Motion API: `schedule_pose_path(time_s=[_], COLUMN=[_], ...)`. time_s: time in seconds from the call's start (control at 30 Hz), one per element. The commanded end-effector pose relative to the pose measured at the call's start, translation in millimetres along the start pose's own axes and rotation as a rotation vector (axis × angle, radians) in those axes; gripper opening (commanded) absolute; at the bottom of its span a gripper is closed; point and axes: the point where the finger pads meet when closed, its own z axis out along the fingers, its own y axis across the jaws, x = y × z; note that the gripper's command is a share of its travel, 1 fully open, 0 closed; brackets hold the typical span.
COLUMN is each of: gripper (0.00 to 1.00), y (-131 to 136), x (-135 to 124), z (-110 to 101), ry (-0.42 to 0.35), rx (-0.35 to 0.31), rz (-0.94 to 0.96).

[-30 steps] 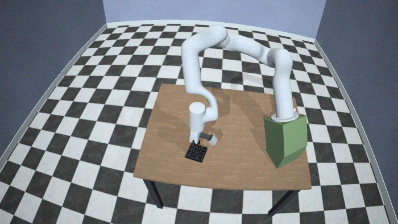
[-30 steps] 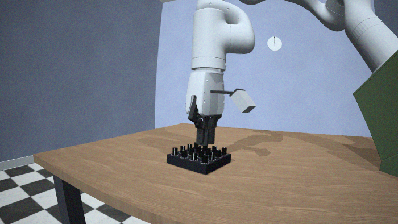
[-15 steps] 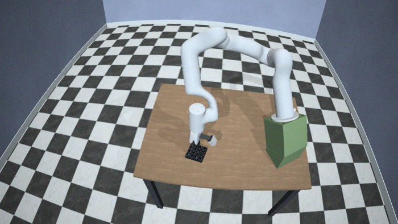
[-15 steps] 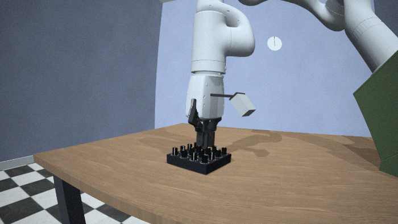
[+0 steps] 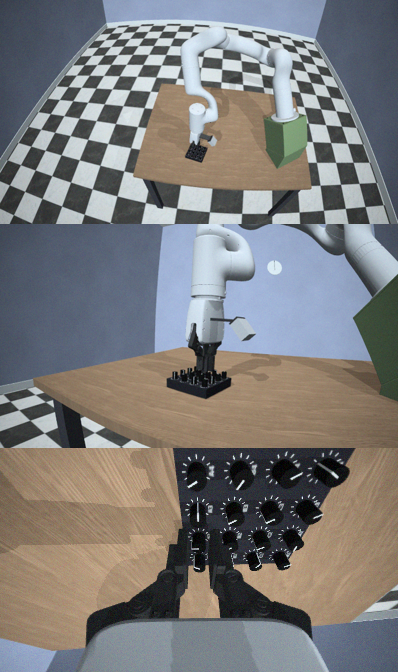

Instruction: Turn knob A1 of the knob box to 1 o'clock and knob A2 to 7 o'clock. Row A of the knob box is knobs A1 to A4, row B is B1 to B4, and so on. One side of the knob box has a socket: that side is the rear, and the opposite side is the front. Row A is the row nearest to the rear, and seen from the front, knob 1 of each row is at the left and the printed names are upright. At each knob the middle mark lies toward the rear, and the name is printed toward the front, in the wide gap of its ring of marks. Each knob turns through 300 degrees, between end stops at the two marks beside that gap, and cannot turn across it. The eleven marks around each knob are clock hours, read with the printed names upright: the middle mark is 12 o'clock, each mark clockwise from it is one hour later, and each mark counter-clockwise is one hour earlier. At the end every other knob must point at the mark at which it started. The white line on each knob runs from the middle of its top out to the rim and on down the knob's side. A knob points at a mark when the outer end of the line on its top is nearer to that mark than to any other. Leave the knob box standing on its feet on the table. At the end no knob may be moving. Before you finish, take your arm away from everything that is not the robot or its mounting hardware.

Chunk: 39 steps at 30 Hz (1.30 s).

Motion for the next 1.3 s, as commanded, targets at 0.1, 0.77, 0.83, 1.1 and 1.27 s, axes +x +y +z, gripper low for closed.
schedule_pose_path(time_s=[0.1, 0.77, 0.83, 1.1, 1.27], gripper=[0.19, 0.08, 0.08, 0.08, 0.08], y=[0.4, 0.4, 0.4, 0.4, 0.4], x=[-0.6, -0.6, -0.6, -0.6, -0.6], z=[-0.5, -0.5, -0.5, -0.5, -0.5], ry=[-0.001, -0.001, -0.001, -0.001, -0.001], rx=[-0.001, -0.001, -0.001, -0.001, -0.001], rz=[0.0, 0.0, 0.0, 0.0, 0.0])
